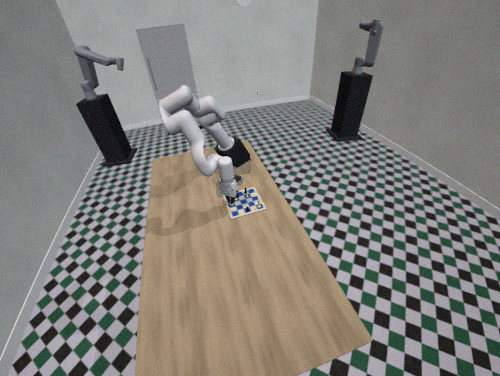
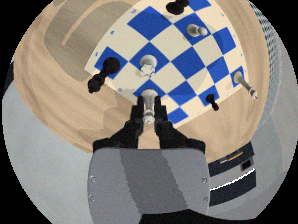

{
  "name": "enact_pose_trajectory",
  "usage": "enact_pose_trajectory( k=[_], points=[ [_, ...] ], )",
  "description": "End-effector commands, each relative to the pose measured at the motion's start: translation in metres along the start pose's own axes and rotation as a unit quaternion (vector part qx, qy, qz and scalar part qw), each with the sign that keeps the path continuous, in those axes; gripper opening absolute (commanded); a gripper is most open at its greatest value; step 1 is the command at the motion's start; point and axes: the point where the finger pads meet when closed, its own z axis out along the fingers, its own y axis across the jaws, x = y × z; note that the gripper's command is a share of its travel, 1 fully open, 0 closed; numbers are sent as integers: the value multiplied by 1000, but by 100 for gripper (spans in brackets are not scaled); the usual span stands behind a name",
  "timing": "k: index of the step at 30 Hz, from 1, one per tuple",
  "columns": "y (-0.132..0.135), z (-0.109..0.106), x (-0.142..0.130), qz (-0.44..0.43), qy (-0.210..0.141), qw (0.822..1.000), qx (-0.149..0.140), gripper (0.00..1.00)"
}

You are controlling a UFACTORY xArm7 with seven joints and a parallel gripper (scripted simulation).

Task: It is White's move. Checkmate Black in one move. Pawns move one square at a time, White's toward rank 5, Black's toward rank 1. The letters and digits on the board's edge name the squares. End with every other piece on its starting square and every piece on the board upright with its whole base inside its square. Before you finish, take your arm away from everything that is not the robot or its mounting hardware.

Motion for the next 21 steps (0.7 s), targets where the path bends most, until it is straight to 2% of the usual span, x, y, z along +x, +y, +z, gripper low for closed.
enact_pose_trajectory(
  k=[1, 21],
  points=[
    [1, -1, -1, 0, -1, 1000, -1, 0],
    [1, 3, -1, 0, -1, 1000, -1, 0]
  ],
)
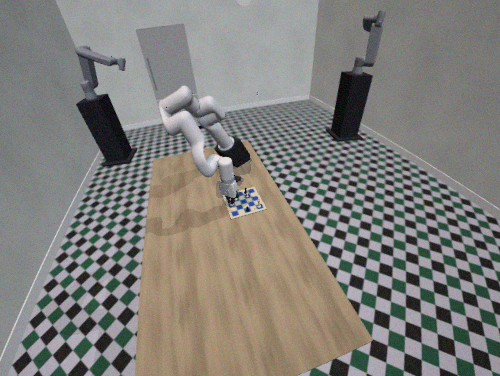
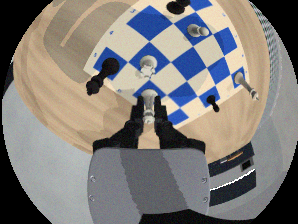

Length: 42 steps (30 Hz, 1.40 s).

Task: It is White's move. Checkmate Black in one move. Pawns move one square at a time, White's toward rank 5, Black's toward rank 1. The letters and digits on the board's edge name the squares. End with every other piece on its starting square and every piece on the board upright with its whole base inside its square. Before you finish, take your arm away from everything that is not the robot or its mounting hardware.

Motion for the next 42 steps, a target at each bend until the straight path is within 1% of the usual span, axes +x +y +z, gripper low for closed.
enact_pose_trajectory(
  k=[1, 40, 41, 42],
  points=[
    [1, 0, -1, 0, -1, 1000, -1, 0],
    [1, 0, -1, 0, -1, 1000, -1, 0],
    [1, 0, -1, 0, -1, 1000, -1, 8],
    [1, 0, -1, 0, -1, 1000, -1, 8]
  ],
)
